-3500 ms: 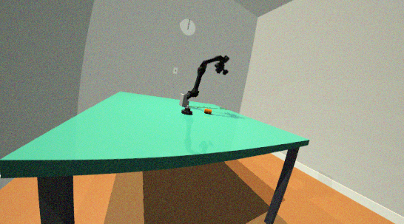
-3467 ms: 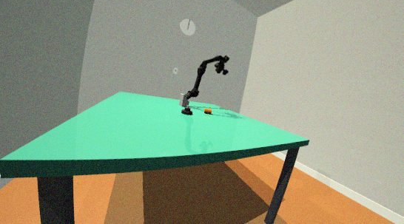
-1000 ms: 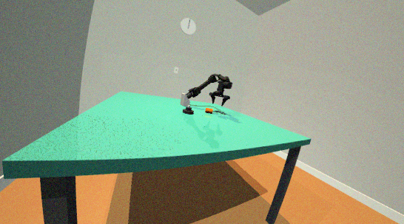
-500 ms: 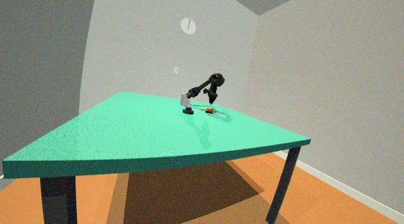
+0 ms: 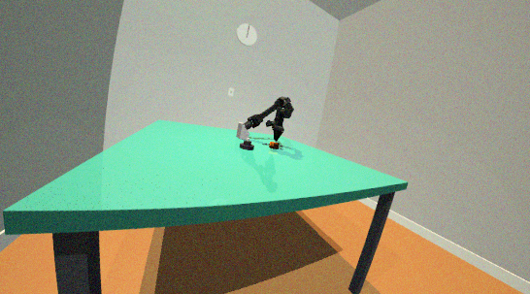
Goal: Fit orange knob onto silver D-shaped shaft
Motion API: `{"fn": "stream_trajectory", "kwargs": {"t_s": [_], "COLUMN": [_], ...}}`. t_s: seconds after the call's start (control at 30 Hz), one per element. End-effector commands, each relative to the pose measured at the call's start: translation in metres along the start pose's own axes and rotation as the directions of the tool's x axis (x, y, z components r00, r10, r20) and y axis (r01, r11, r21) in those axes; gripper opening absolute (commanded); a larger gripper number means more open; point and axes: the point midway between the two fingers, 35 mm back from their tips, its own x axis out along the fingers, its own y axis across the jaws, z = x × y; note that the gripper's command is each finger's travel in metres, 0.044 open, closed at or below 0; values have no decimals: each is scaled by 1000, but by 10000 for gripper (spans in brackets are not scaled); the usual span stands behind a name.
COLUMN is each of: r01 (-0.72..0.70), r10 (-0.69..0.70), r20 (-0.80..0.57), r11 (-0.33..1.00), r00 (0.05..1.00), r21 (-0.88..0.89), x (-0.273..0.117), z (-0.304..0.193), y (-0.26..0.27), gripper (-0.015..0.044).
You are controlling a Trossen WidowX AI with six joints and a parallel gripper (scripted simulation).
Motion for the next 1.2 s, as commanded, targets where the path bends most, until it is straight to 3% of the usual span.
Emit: {"fn": "stream_trajectory", "kwargs": {"t_s": [0.0,0.8,1.03,1.17], "r01": [7,8,8,8], "r10": [-7,-8,-8,-8], "r20": [-1,-3,-3,-3], "r11": [1000,1000,1000,1000], "r00": [1000,1000,1000,1000], "r21": [7,7,7,7], "x": [8,44,44,44], "z": [1,0,0,0], "y": [-1,-2,-2,-2], "gripper": [440,440,256,240]}}
